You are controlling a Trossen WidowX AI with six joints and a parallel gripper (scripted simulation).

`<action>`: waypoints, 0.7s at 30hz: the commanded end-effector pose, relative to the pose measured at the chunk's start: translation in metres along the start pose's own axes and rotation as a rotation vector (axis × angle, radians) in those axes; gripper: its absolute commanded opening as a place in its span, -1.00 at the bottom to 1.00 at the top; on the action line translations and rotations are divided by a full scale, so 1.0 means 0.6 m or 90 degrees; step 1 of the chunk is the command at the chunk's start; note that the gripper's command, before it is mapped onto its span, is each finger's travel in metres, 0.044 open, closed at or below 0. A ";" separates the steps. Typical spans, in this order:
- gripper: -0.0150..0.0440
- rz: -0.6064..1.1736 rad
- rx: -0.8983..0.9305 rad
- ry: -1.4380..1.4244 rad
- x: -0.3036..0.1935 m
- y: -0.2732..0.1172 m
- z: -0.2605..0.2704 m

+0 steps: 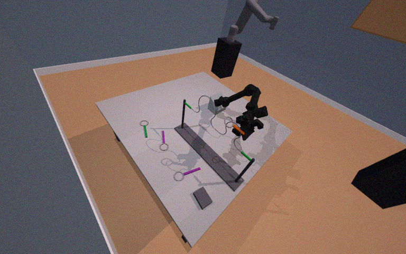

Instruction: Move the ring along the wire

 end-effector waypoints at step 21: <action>-1.00 -0.009 0.163 0.273 -0.006 0.004 0.013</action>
Point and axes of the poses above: the point midway between the two fingers, 35 mm back from their tips, its own y axis out along the fingers, its own z axis across the jaws, x = y × z, the point moved 9 cm from there along -y, back along the fingers, and after that the axes turned 8 degrees about y, right-handed, at the moved point
